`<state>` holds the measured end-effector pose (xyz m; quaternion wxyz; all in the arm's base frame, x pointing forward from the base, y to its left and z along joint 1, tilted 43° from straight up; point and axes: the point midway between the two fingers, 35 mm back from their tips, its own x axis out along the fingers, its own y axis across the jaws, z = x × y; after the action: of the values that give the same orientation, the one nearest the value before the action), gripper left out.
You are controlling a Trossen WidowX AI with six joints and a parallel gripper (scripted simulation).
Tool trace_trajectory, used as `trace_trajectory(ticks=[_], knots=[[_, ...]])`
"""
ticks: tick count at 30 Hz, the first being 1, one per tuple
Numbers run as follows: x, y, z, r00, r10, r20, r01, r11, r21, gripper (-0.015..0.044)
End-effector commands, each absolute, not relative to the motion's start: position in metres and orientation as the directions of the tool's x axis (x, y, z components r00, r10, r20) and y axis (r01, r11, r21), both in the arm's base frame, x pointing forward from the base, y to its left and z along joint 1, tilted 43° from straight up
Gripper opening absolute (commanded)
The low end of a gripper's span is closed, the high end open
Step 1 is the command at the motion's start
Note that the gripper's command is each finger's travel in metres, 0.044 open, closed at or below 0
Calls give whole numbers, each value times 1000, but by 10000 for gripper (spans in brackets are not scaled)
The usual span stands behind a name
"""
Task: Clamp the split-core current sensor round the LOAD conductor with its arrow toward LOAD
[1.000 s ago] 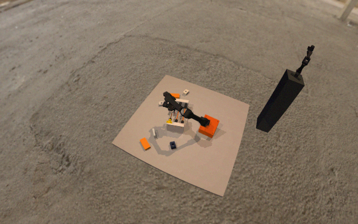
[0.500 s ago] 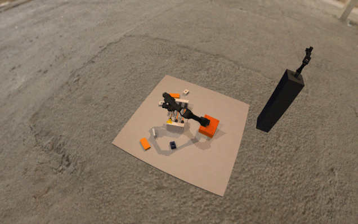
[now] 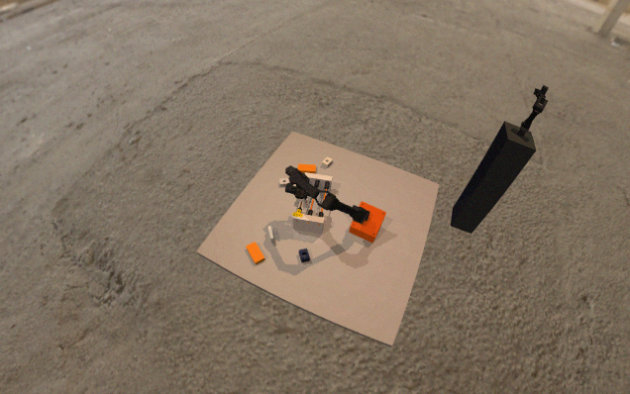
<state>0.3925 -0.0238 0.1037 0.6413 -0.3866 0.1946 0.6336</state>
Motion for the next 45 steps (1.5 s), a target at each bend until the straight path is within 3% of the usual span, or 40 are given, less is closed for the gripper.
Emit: trace_trajectory(ticks=[1,45], knots=[[392,-18,98,121,667,-735,-965,-95,-246,0],[394,-13,92,122,663,-739,-963,-101,-250,0]])
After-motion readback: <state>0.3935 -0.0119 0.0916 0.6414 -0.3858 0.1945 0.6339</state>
